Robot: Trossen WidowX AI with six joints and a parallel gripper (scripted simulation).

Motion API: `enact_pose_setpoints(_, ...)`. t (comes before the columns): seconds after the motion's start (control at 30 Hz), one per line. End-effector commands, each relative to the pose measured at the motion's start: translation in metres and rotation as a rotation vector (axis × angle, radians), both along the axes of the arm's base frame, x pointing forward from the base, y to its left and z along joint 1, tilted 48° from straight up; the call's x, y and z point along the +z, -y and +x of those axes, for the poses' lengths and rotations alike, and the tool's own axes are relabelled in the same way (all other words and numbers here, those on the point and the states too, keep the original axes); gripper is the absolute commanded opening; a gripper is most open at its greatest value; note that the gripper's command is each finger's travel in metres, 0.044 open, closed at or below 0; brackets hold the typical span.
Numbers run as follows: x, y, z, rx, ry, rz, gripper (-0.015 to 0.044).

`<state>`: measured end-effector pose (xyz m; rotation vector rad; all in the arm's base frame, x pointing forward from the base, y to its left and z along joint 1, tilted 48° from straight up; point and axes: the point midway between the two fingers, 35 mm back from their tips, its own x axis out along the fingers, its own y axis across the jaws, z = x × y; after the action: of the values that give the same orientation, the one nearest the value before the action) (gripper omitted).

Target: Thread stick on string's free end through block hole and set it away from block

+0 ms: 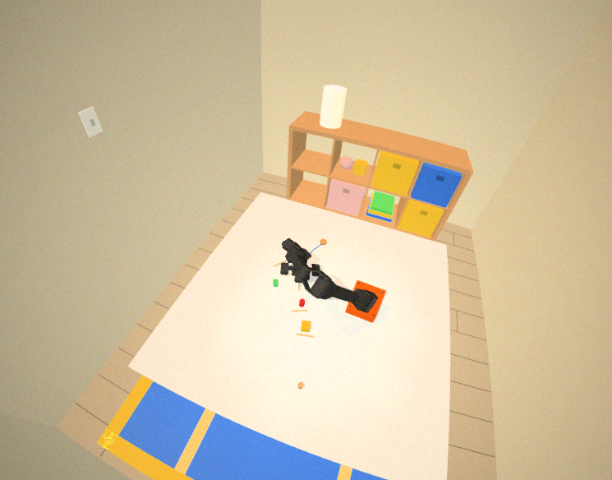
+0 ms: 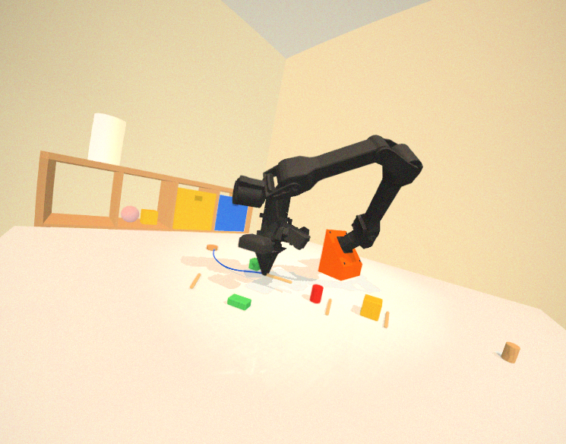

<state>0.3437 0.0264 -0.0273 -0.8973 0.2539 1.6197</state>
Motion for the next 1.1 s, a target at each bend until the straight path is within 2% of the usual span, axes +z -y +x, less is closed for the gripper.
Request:
enact_pose_setpoints(0.0, 0.005, 0.006, 0.003, 0.003, 0.012, -0.007, 0.0)
enact_pose_setpoints(1.07, 0.019, 0.022, 0.0, -0.037, -0.039, 0.001, 0.0)
